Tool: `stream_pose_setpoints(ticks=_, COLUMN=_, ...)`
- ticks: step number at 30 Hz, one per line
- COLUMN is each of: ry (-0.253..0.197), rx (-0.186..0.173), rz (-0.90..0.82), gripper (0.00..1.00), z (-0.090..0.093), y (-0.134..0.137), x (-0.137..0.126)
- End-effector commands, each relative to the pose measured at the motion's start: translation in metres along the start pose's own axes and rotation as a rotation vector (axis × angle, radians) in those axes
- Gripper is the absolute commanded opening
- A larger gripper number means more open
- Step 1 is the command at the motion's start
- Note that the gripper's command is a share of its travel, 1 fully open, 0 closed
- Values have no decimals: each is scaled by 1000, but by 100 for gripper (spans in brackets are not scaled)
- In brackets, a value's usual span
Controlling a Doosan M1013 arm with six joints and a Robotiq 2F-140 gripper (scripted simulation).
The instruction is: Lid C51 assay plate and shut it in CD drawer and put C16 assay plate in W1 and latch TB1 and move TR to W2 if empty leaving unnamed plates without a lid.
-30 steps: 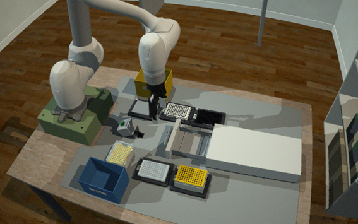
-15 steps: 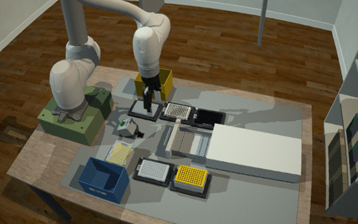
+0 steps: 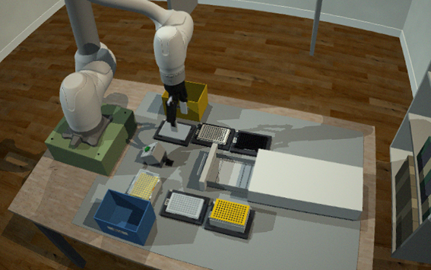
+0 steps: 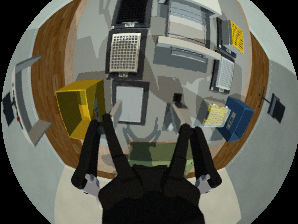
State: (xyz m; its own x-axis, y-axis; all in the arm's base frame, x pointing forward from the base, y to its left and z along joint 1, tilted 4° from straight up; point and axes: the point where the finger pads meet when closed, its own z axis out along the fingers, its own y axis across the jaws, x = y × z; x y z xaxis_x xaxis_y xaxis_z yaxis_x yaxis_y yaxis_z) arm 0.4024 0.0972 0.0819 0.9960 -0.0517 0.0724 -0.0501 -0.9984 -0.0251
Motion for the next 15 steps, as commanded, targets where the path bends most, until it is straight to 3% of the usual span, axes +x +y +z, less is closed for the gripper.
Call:
stream_pose_setpoints(ticks=1, ry=0, rx=0, rz=0, gripper=66, z=-1, y=-9, x=-10)
stream_pose_setpoints(ticks=15, ry=0, rx=0, rz=0, gripper=66, z=-2, y=-40, x=-46)
